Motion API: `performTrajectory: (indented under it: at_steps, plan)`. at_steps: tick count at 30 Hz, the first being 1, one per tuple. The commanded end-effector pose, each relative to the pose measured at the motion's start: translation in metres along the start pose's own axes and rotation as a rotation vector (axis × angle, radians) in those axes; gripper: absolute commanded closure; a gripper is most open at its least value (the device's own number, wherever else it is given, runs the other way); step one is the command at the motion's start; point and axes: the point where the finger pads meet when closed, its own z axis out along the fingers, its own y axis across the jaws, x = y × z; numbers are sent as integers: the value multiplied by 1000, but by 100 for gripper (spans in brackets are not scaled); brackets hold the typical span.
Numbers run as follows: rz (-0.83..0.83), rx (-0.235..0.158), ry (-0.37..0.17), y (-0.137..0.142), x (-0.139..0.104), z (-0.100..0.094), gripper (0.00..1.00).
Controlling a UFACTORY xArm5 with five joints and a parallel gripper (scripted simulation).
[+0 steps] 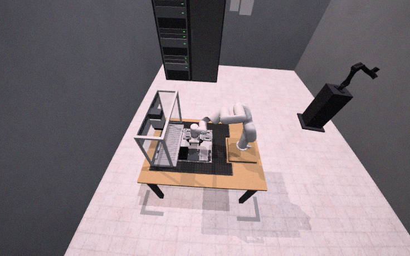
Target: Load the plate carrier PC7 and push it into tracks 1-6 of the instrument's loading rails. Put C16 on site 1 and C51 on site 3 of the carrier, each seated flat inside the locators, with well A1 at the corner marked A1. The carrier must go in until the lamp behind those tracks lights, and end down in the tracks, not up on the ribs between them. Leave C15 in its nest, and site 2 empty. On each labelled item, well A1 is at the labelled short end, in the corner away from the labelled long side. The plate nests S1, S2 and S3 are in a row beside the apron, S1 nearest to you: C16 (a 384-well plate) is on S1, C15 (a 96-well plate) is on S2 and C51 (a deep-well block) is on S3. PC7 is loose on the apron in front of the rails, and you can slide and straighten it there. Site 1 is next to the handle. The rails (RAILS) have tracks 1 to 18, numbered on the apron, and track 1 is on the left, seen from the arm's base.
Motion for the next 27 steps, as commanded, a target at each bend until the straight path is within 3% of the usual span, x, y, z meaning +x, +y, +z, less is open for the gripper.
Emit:
performTrajectory:
  at_steps: [1, 27]
  plan:
    - [0, -4, -2, 1, 0, -8, 0]
    - [0, -4, -2, 1, 0, -45, 0]
